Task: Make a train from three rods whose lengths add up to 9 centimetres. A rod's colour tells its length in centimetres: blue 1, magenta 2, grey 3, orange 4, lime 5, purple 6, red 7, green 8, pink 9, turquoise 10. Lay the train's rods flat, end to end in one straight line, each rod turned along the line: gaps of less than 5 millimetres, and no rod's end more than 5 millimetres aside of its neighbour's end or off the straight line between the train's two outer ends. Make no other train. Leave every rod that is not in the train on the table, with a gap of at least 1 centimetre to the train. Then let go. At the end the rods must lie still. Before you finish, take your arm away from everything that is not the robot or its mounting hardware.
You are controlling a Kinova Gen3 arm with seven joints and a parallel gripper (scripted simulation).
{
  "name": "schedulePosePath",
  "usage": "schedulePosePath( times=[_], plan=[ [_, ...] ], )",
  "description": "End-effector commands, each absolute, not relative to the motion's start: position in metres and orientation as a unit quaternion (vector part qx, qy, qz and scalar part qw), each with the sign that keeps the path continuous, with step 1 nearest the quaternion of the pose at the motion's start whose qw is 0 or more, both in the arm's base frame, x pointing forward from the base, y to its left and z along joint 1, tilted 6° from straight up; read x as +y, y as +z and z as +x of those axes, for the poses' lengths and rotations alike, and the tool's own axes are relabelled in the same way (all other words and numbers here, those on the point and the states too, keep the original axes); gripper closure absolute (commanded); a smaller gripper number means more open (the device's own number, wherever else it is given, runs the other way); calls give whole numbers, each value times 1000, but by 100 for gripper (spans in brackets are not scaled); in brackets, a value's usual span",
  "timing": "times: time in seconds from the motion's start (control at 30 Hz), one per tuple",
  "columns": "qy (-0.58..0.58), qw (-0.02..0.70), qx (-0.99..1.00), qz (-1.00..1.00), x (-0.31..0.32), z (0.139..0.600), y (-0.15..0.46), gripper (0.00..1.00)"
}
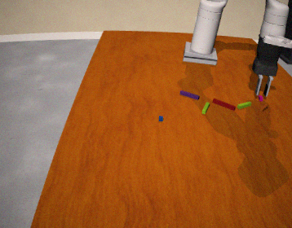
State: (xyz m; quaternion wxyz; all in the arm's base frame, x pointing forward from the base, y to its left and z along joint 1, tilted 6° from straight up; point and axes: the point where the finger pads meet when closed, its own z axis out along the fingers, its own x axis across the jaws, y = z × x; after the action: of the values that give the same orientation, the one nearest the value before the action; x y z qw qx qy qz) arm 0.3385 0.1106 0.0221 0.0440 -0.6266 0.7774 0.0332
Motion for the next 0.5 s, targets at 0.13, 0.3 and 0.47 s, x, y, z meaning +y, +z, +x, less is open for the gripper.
schedulePosePath(
  times=[0.13, 0.3, 0.47],
  plan=[
    [33, 45, 777, -627, 111, 339, 23, 46],
    [33, 45, 777, -627, 111, 339, 21, 46],
    [33, 45, 777, -627, 111, 339, 19, 46]
  ],
)
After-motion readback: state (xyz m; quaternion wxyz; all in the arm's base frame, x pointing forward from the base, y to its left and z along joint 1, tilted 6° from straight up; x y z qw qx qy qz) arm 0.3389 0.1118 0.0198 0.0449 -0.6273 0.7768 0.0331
